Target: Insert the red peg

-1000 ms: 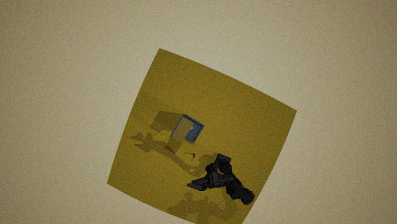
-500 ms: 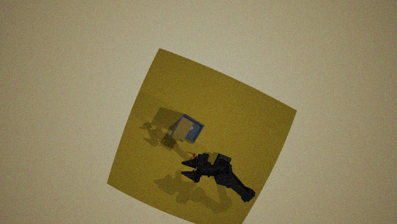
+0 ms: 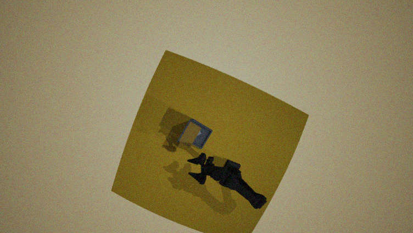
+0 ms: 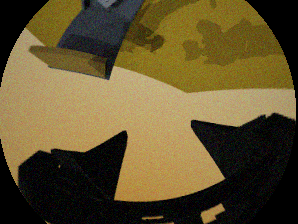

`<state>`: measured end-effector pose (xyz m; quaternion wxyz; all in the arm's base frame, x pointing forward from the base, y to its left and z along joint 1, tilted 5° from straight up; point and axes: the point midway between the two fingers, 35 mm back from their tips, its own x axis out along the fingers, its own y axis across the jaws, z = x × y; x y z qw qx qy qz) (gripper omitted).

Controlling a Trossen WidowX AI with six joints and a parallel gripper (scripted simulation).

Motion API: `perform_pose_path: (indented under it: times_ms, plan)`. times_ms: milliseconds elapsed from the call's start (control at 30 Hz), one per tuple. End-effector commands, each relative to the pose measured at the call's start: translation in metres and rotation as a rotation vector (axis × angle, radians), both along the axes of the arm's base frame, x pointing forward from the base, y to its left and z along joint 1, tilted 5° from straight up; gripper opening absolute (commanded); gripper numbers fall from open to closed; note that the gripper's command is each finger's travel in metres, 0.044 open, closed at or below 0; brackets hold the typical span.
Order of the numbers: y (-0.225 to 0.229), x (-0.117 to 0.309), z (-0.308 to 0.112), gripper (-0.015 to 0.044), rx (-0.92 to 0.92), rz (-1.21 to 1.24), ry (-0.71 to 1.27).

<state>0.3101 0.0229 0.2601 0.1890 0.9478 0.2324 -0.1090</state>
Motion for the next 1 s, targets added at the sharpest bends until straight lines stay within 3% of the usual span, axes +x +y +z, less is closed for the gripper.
perform_pose_path:
  times_ms: [0, 533, 800, 967]
  plan:
    - [0.005, -0.006, -0.042, 0.0440, 0.032, -0.010, 0.130]
    - [0.025, -0.056, -0.165, 0.0440, 0.075, -0.035, 0.535]
    - [0.026, -0.059, -0.170, 0.0440, 0.075, -0.037, 0.552]
    - [0.023, -0.068, -0.169, 0.0309, 0.075, -0.037, 0.553]
